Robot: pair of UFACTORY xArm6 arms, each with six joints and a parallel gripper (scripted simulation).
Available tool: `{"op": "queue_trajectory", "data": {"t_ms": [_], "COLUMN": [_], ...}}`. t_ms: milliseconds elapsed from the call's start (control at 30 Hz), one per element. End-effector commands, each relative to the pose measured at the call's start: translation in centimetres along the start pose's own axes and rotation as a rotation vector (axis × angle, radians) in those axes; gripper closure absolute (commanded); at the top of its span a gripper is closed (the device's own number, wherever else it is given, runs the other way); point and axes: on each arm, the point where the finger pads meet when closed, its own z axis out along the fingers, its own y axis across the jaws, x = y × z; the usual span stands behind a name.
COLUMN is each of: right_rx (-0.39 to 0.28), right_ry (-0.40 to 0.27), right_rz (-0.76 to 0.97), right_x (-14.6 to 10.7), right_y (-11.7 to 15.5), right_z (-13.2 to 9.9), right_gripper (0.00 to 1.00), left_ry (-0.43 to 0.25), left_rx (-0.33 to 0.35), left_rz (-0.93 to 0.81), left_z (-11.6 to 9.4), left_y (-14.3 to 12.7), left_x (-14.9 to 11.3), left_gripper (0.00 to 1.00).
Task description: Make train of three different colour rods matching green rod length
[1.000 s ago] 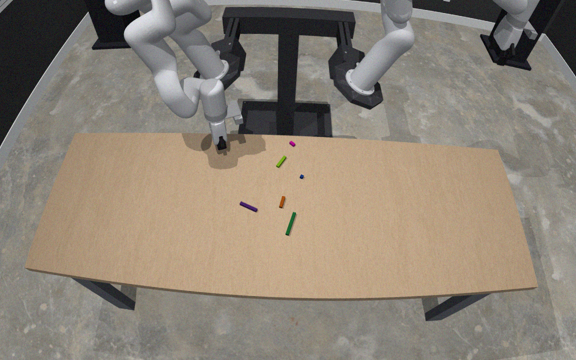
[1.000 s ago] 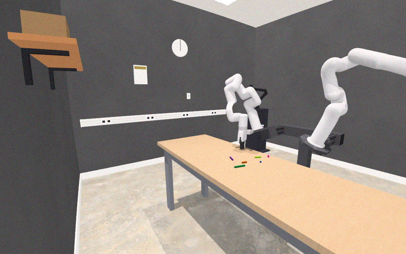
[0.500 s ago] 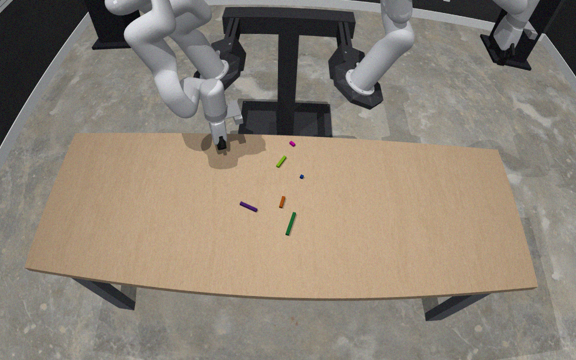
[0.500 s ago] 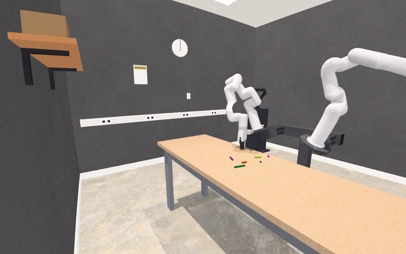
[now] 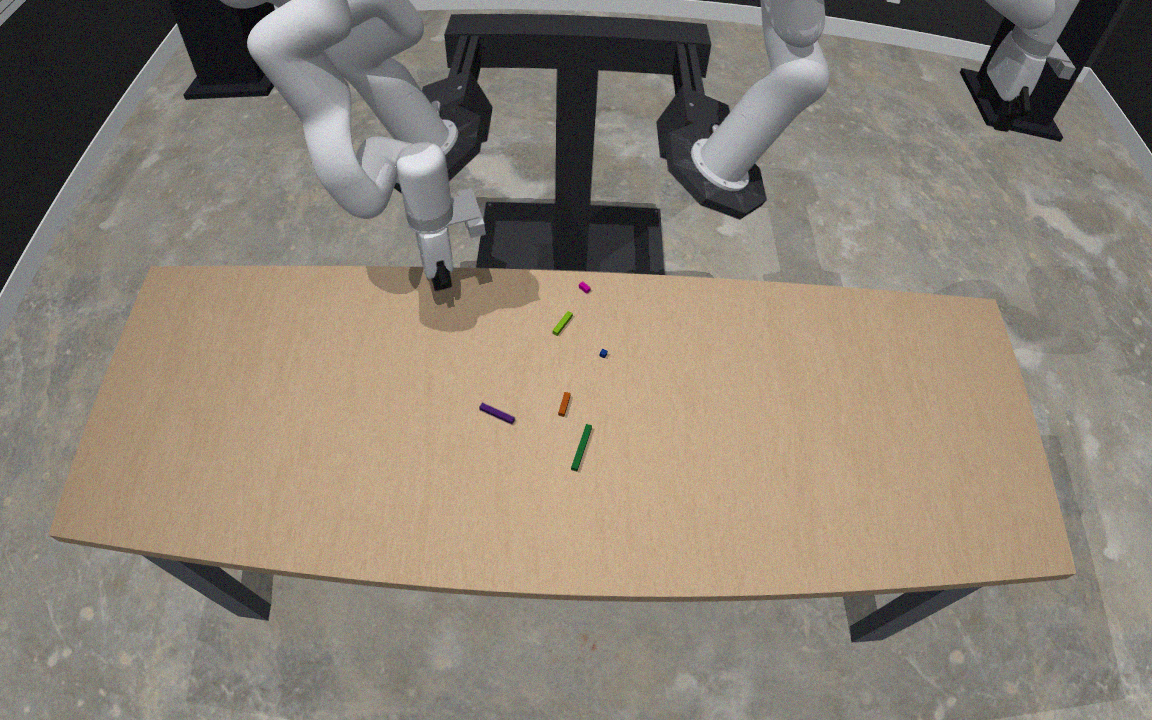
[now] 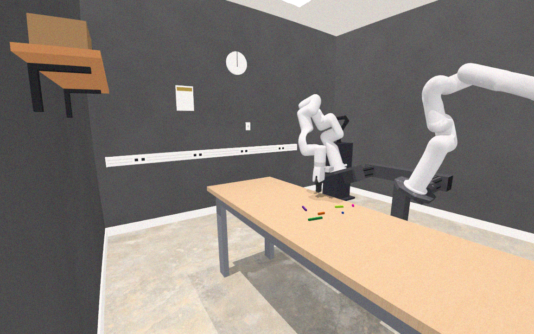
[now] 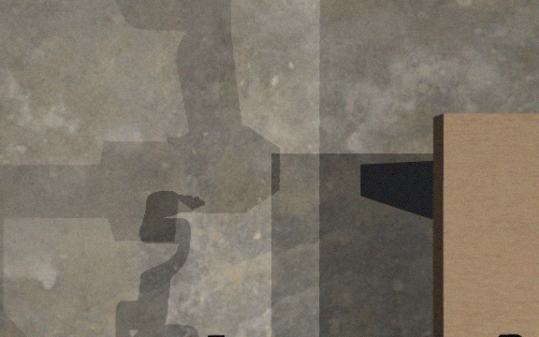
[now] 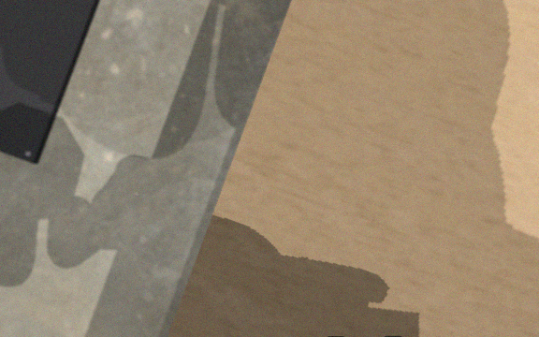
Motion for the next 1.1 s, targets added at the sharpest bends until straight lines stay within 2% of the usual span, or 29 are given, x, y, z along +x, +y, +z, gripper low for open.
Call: {"op": "queue_trajectory", "data": {"t_ms": [0,400,867,967,1067], "right_rx": [0.005,0.005,0.005,0.003,-0.001], "right_ry": [-0.001,0.000,-0.001,-0.006,-0.016], "right_rz": [-0.001,-0.001,0.001,0.019,0.060], "right_x": [-0.1,-0.1,-0.1,-0.1,-0.2], "right_y": [0.1,0.2,0.3,1.8,5.3], "right_z": [-2.9,-7.1,-7.3,-7.5,-7.8], "right_gripper": [0.94,0.94,0.94,0.94,0.94], "left_ry": [0.005,0.005,0.005,0.005,0.005], "left_rx": [0.000,0.000,0.000,0.000,0.000], "left_rz": [0.000,0.000,0.000,0.000,0.000], "left_z": [-0.2,-0.2,-0.2,-0.2,-0.2], "left_y": [0.0,0.0,0.0,0.0,0.0], "left_x": [0.1,0.1,0.1,0.1,0.1], "left_gripper": [0.00,0.00,0.00,0.00,0.00]}}
